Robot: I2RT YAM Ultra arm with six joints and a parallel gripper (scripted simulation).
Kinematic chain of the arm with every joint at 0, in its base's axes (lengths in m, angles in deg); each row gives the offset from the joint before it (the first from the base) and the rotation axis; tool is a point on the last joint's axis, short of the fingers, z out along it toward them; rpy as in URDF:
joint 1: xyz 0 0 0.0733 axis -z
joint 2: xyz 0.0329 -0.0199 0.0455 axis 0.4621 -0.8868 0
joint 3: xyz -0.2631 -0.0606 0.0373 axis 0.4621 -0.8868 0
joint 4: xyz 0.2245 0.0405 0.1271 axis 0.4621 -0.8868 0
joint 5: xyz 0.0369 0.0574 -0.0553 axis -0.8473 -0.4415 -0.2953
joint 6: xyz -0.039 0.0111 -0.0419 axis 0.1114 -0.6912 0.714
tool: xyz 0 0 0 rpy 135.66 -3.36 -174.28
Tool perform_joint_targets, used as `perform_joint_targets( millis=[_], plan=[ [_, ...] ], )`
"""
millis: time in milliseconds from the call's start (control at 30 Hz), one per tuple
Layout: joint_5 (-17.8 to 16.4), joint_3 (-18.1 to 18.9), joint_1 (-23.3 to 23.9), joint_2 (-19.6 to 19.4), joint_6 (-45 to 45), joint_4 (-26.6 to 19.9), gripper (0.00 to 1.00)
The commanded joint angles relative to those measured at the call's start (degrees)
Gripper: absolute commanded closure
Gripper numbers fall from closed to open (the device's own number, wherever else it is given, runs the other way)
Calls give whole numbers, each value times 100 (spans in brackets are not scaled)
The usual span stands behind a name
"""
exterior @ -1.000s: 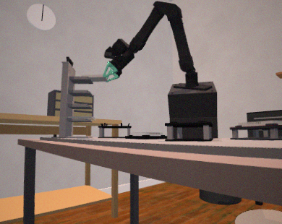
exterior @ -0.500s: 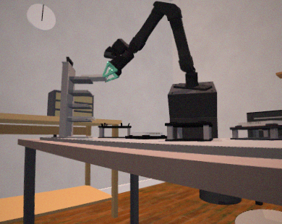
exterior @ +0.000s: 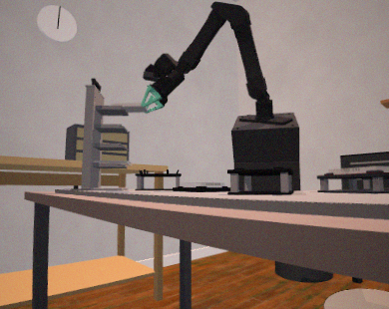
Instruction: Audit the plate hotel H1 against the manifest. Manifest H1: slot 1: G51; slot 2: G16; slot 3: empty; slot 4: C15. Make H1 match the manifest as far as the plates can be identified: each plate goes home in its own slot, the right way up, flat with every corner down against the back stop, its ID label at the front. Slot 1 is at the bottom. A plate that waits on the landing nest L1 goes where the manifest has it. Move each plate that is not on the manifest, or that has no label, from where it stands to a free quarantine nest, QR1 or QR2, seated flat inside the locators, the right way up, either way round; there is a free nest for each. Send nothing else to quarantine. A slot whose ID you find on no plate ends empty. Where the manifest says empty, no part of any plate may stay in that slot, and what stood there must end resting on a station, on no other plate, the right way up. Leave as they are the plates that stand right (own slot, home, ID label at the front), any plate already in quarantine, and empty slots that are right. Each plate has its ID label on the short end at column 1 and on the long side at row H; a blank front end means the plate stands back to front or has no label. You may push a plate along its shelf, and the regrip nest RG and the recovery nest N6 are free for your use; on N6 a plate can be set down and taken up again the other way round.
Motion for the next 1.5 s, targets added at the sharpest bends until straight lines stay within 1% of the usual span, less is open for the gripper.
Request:
perform_joint_targets(
  millis=[0, 1467],
  plan=[
    [45, 59, 10, 11, -17, 178, 14],
    [216, 439, -208, -457, -187, 366, 14]
  ],
)
